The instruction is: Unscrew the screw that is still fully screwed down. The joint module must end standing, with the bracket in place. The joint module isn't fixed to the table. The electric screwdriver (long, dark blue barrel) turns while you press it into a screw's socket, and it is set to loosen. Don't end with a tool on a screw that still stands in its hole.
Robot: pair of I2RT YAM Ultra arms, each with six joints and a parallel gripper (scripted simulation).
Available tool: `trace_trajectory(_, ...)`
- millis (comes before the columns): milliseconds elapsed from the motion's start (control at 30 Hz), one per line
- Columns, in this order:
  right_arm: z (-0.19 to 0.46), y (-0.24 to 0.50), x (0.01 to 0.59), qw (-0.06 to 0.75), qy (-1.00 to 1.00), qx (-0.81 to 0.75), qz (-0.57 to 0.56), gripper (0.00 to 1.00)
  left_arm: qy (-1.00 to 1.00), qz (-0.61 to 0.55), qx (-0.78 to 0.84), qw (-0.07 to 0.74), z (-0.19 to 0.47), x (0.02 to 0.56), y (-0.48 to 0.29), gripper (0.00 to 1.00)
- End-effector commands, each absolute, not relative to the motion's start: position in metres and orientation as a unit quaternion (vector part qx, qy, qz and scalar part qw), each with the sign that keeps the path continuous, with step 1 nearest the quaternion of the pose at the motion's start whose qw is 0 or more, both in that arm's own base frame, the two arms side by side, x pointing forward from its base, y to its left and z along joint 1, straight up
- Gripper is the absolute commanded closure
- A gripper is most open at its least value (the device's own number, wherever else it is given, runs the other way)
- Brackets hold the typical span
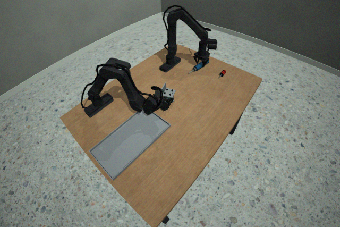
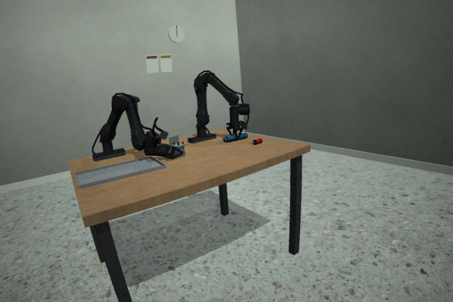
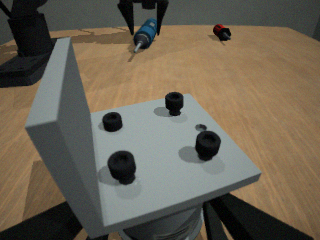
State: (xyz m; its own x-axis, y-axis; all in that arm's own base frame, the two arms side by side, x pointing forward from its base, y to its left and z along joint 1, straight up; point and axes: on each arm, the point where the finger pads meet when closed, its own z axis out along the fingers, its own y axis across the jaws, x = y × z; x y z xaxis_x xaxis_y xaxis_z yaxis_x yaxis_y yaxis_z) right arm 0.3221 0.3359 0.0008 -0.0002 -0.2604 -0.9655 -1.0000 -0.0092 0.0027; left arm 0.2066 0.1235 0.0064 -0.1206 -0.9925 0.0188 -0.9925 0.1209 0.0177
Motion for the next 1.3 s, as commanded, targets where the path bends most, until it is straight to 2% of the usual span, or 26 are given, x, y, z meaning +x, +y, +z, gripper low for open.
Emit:
trace_trajectory(0,0.0158,0.3333,0.3282,0.441,0.552,-0.562,0.430,0.41,-0.748,-0.003,0.664,-0.005,0.0038,0.2166,0.1311,0.35)
trace_trajectory(700,0.0158,0.3333,0.3282,0.441,0.552,-0.562,0.430,0.41,-0.748,0.001,0.664,-0.008,0.0072,0.2160,0.1301,0.35)
trace_trajectory(733,0.0158,0.3333,0.3282,0.441,0.552,-0.562,0.430,0.41,-0.748,0.001,0.664,-0.008,0.0072,0.2160,0.1301,0.45)
trace_trajectory(1267,0.0158,0.3333,0.3282,0.441,0.552,-0.562,0.430,0.41,-0.748,0.001,0.664,-0.008,0.0072,0.2160,0.1301,0.45)
